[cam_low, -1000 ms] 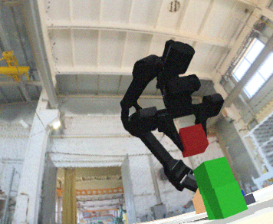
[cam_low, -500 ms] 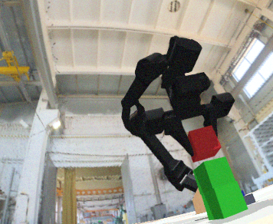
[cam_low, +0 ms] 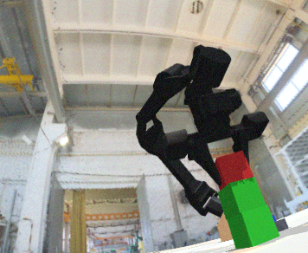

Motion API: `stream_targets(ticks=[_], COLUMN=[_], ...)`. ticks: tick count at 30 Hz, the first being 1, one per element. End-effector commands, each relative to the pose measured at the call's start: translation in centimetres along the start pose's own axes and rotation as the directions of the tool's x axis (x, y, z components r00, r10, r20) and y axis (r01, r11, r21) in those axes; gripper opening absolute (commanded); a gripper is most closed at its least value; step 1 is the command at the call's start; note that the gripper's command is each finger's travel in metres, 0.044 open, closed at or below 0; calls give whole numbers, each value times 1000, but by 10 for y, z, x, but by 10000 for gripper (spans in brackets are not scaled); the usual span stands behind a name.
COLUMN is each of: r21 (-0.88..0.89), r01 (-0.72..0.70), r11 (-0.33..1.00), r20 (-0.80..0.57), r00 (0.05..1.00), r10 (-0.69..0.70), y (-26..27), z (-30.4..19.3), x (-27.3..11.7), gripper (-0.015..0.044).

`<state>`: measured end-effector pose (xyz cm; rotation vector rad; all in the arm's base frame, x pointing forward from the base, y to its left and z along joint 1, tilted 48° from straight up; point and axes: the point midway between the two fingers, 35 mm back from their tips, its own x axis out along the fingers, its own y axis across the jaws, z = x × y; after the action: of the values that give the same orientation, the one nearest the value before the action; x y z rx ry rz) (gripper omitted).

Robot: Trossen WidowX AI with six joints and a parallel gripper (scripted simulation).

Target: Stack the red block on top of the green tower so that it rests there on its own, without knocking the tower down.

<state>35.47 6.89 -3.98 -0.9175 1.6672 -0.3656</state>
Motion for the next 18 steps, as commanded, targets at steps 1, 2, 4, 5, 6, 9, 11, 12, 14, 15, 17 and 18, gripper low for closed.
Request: stream_targets(ticks=[1, 2, 4, 5, 6, 9, 11, 12, 14, 15, 17, 18], r21=[-4, -4, -4, -4, -1, -1, -1, -1, -1, -1, -1, -1], r01=[4, 4, 4, 4, 0, 0, 0, 0, 0, 0, 0, 0], r11=[1000, 1000, 1000, 1000, 1000, 1000, 1000, 1000, 1000, 1000, 1000, 1000], r20=[3, 3, 3, 3, 0, 0, 0, 0, 0, 0, 0, 0], r00=[1000, 1000, 1000, 1000, 1000, 1000, 1000, 1000, 1000, 1000, 1000, 1000], r10=[-4, -4, -4, -4, 0, 0, 0, 0, 0, 0, 0, 0], y=[-1, -1, -1, -1, 0, 0, 0, 0, 0, 0, 0, 0], z=[0, 0, 1, 1, 0, 0, 0, 0, 0, 0, 0, 0], x=[0, 0, -2, -4, 0, 0, 0, 0, 0, 0, 0, 0], gripper=[0, 0, 0, 0, 26, 105, 157, 184, 236, 263, 315, 341])
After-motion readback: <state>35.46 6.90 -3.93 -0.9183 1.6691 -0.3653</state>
